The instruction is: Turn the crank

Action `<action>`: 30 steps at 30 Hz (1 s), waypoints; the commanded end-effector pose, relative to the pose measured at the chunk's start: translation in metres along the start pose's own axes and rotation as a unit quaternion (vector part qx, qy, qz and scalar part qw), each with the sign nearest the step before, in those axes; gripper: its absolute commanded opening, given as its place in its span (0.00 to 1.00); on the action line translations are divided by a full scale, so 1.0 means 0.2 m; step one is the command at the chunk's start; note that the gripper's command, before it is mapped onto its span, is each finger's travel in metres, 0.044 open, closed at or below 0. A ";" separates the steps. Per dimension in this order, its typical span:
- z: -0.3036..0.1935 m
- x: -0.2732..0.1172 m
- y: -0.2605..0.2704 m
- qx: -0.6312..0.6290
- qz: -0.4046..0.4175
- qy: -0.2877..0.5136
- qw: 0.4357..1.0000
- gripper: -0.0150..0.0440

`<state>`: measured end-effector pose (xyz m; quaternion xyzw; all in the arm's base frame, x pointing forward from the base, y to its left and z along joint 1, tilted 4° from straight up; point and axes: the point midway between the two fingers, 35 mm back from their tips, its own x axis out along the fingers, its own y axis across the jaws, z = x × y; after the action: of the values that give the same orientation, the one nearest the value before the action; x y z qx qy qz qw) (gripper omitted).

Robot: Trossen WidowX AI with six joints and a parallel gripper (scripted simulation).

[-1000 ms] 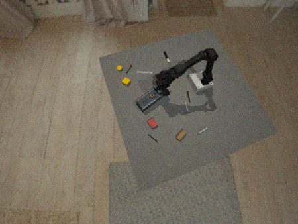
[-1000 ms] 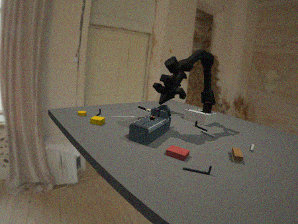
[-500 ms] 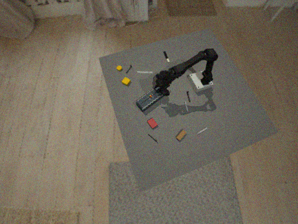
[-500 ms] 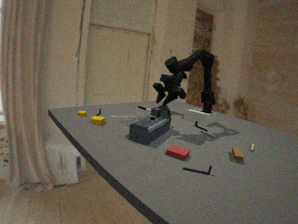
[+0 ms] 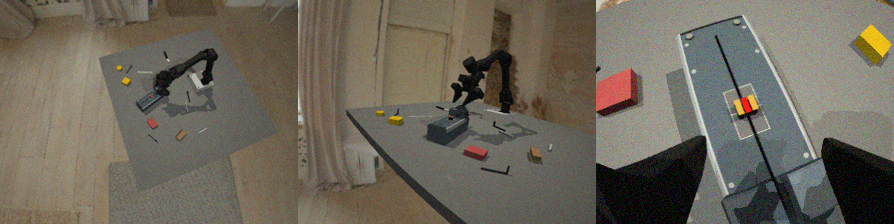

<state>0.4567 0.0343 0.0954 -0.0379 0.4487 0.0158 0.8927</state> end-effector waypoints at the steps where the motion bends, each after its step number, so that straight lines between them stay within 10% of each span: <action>1: 0.00 0.00 0.00 0.000 0.000 0.000 1.000 0.64; 10: 0.00 0.00 0.00 0.000 0.000 0.000 1.000 0.25; 27: 0.00 0.00 0.00 0.000 0.000 0.000 1.000 0.25; 30: 0.00 0.00 0.00 0.000 0.000 0.000 1.000 0.39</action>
<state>0.4567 0.0346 0.0953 -0.0374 0.4488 0.0164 0.8927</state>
